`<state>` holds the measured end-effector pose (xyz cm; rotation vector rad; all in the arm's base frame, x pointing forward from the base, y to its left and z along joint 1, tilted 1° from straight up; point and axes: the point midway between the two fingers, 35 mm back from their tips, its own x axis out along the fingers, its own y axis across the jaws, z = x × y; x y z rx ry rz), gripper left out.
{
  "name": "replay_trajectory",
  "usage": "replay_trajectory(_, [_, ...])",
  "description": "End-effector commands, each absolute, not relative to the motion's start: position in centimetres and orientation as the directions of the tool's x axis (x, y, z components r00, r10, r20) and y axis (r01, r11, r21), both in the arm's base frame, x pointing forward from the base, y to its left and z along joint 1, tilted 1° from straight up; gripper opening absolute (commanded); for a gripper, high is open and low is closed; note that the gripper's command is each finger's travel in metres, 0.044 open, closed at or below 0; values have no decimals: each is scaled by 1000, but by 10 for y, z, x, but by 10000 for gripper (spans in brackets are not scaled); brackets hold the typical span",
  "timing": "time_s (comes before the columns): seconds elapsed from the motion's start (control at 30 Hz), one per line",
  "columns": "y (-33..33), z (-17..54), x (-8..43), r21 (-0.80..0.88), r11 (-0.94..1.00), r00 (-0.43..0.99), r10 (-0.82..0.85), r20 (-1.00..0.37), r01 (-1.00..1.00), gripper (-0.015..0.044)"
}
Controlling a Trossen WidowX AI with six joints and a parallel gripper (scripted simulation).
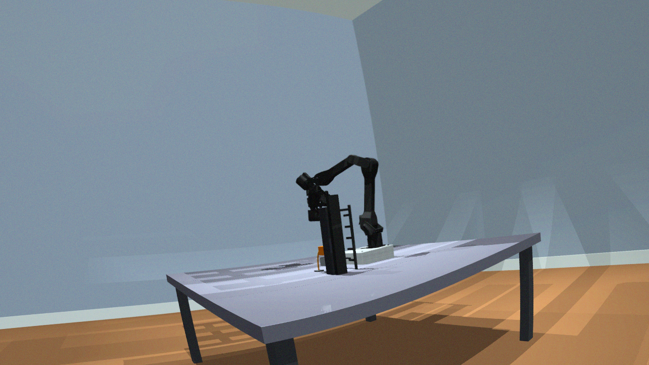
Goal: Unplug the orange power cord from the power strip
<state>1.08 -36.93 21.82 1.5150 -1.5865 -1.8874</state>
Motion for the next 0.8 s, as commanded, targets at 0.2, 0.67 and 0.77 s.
replay_trajectory(0.2, [-319, 174, 167, 673, -739, -20, -674, -739, 25, 160])
replay_trajectory(0.67, [-129, 111, 292, 228, -533, 148, -190, -971, 815, 160])
replay_trajectory(0.77, [-81, 103, 298, 127, -382, 103, -84, -991, 915, 160])
